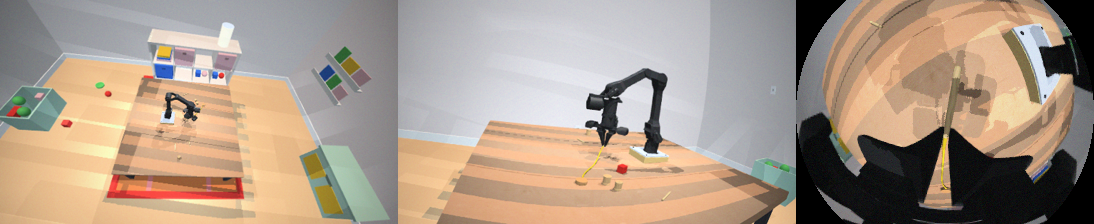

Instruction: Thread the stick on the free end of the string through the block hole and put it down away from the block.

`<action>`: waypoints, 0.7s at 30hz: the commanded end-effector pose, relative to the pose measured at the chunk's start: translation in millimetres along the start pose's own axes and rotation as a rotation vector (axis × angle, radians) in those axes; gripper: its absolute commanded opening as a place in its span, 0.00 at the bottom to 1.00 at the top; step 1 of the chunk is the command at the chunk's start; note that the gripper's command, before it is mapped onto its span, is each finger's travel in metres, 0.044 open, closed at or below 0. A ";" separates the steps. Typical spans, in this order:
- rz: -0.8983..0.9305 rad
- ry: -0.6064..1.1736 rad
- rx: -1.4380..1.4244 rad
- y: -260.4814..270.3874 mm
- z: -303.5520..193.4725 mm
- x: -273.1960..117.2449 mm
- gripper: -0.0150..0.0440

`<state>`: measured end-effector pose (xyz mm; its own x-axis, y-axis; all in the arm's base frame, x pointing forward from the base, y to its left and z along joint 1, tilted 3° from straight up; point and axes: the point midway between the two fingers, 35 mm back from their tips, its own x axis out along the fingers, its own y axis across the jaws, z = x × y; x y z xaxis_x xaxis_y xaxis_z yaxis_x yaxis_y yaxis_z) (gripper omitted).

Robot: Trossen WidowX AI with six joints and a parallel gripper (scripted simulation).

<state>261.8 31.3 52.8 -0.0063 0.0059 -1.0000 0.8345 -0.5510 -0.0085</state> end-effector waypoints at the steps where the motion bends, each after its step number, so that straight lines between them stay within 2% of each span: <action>1: -0.005 -0.004 -0.139 0.5 -3.2 0.6 0.25; 21: -0.001 0.000 -0.877 5.5 -22.1 -1.5 0.25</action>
<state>277.2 44.6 55.2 -0.0011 0.0065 -1.0000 0.9830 0.1836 0.0002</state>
